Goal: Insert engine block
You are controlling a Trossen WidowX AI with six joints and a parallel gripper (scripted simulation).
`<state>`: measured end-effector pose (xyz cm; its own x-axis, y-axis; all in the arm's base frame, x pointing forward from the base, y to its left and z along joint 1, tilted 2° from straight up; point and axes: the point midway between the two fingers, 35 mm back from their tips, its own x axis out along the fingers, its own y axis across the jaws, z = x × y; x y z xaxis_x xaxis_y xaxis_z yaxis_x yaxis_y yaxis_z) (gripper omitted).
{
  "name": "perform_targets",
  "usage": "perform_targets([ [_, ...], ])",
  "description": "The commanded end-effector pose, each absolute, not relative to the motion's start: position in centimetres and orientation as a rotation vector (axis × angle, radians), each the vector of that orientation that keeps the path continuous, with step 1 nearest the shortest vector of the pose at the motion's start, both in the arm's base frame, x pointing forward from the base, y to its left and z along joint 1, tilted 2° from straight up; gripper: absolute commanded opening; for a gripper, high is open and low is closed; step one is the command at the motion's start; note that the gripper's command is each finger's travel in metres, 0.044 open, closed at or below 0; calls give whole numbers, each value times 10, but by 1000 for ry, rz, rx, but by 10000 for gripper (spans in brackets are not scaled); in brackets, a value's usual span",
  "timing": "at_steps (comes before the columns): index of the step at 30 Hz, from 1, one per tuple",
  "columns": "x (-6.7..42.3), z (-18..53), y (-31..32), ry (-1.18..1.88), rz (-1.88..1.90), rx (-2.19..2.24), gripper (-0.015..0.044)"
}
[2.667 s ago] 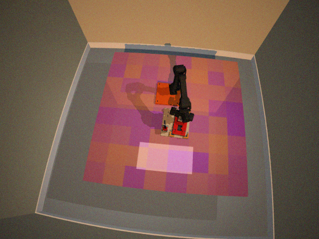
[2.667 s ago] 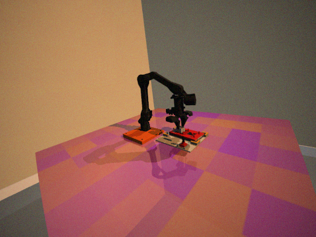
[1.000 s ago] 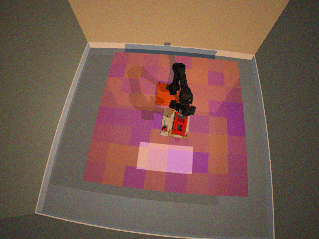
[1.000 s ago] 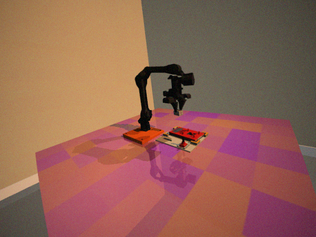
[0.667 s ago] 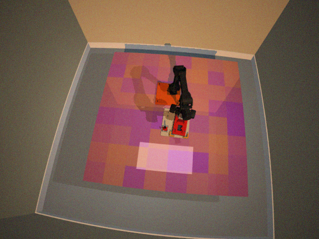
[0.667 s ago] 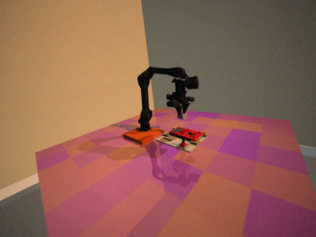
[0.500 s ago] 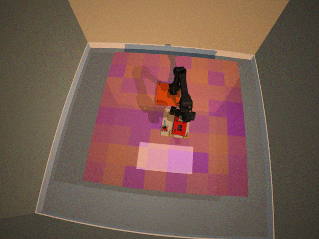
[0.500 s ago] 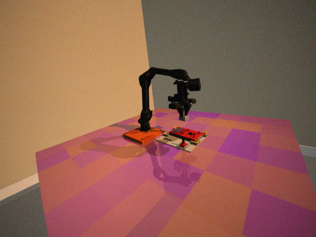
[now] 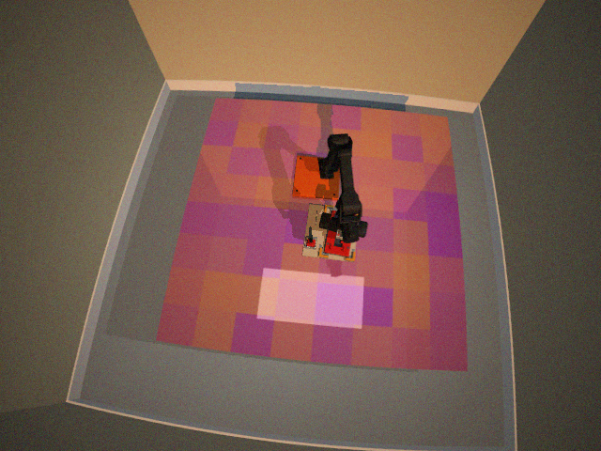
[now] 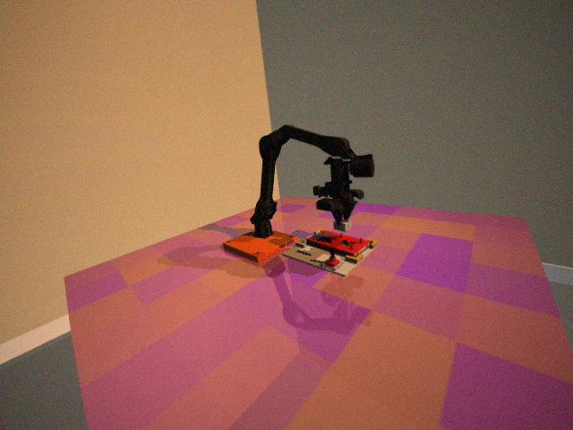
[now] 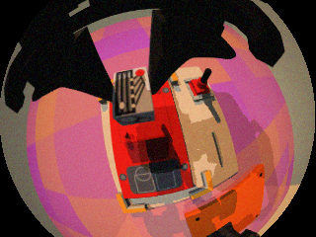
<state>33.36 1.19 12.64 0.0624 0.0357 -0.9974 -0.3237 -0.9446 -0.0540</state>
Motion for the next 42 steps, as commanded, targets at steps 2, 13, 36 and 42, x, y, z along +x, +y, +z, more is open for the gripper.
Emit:
perform_targets([
  [2,343,110,11,271,1981,-2090,0],
  [13,350,101,9,252,1992,-2103,131],
  [36,350,100,9,272,1980,-2089,159],
  [42,350,100,8,272,1980,-2090,159],
])
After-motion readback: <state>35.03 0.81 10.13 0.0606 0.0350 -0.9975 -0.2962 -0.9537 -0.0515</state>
